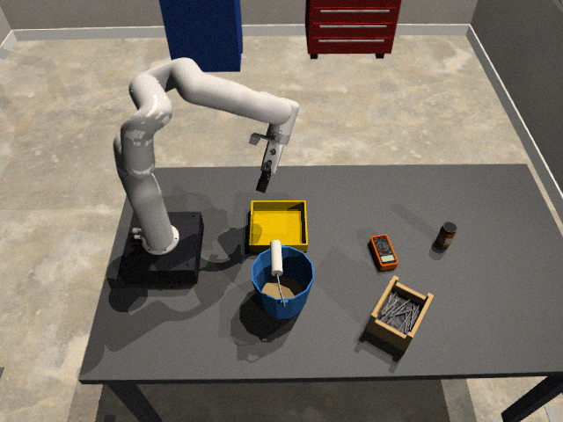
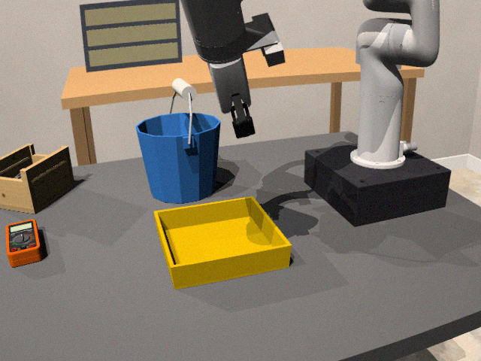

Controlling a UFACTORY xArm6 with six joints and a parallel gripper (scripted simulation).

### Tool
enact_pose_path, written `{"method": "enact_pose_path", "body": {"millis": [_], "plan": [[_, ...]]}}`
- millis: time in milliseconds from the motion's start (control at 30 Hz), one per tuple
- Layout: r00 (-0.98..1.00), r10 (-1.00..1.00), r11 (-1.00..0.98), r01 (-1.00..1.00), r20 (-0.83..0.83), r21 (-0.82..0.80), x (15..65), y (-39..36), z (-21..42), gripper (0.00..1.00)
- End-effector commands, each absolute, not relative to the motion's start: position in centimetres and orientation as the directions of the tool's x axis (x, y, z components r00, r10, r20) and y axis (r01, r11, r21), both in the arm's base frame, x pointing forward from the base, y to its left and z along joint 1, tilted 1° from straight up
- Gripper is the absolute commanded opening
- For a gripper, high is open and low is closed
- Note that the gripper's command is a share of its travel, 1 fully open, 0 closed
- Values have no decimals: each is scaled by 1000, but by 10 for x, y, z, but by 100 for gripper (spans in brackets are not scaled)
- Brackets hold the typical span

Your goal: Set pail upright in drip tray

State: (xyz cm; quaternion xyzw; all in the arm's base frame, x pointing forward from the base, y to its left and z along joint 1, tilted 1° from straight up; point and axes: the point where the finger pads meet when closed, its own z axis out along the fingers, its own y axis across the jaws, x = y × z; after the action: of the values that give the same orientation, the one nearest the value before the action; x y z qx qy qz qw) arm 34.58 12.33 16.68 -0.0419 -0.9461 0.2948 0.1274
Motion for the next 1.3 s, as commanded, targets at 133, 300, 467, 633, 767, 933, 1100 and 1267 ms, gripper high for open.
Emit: {"method": "enact_pose_path", "body": {"millis": [133,300,467,633,767,933,1100,1267], "plan": [[-920,369,838,265,136,-477,371,83,176,100],[-864,493,807,413,96,-422,383,57,182,100],[-789,611,750,553,61,-362,394,29,189,100],[-695,718,671,679,32,-299,402,0,197,100],[-621,783,604,755,15,-255,407,-21,203,100],[-498,867,489,853,-5,-186,412,-54,213,100],[-364,931,359,926,-19,-116,414,-87,223,100],[-238,971,236,970,-26,-54,413,-118,233,100]]}}
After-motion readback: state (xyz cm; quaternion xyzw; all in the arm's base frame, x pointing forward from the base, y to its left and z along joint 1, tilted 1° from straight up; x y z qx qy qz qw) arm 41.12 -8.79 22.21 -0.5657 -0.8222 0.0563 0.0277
